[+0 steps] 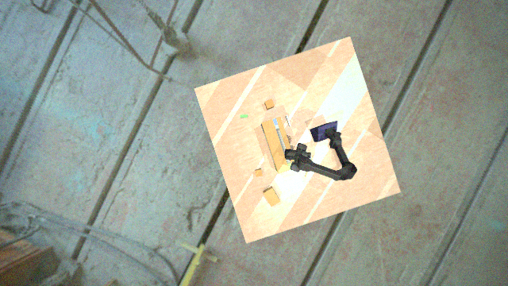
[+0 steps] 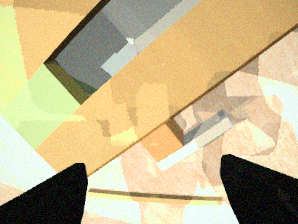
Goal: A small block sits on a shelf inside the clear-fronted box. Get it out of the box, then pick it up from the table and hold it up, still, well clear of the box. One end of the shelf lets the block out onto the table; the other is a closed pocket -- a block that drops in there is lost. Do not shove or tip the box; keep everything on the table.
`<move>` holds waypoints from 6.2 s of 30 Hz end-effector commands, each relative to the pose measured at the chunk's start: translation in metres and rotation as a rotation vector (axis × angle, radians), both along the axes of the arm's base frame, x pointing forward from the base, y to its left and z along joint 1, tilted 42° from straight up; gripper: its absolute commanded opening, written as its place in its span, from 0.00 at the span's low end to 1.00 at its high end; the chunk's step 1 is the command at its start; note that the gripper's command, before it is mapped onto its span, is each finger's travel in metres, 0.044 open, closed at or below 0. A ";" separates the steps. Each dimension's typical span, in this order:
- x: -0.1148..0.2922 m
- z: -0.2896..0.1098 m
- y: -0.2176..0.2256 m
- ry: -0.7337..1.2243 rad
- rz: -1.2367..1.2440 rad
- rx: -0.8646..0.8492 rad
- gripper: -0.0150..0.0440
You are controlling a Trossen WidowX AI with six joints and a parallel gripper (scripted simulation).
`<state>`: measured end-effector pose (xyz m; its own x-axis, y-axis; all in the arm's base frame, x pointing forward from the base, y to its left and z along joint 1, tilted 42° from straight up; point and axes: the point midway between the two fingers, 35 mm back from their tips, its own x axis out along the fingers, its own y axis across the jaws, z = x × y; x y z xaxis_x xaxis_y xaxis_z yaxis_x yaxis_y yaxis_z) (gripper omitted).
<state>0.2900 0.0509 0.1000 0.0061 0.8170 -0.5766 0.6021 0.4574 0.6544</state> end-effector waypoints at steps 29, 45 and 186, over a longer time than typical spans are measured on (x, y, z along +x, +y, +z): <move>-0.028 0.030 0.022 -2.075 1.677 -0.422 0.74; -0.035 0.040 0.027 -2.578 2.448 -0.599 0.74; -0.042 -0.021 0.073 -2.186 1.762 -0.562 0.25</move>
<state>0.2479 0.1266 0.0771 0.3552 0.6470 -0.6746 -0.6840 -0.3120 -0.6594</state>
